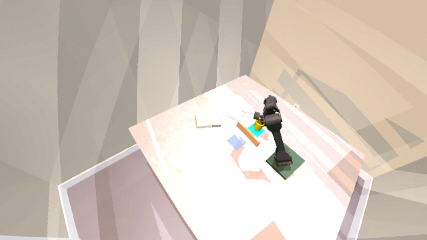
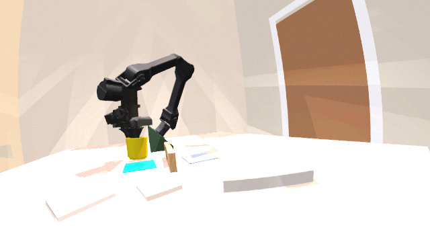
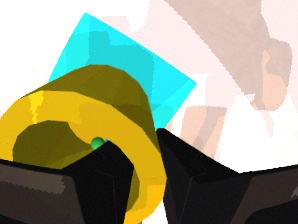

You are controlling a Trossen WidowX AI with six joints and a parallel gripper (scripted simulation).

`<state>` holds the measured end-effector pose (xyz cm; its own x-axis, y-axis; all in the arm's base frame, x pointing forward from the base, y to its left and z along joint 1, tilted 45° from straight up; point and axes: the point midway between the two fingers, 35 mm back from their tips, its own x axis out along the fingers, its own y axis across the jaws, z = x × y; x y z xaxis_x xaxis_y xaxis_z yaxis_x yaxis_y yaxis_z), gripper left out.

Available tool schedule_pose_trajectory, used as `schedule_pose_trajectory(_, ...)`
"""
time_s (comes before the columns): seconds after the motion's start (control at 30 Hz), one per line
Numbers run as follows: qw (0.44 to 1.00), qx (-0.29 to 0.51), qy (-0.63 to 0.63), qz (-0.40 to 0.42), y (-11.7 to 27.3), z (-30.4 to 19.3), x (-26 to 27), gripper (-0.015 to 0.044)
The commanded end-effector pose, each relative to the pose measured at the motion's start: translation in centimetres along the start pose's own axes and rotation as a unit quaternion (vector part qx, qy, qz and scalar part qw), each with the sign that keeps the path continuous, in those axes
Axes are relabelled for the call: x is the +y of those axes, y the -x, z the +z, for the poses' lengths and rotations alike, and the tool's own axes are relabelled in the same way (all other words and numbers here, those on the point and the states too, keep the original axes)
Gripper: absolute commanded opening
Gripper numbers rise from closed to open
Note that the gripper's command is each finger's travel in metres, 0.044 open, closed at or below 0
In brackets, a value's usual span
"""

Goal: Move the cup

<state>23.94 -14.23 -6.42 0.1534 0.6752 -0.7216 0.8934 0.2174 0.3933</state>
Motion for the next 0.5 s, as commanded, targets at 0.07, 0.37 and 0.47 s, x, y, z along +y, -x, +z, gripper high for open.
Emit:
schedule_pose_trajectory(0.07,1.000,0.002,-0.004,0.002,-1.0,-0.1,0.0,0.0000)
schedule_pose_trajectory(0.37,1.000,0.002,-0.004,0.002,-2.1,-0.2,-0.1,0.0000)
schedule_pose_trajectory(0.47,1.000,0.001,0.000,0.000,-1.9,-0.1,-0.1,0.0000)
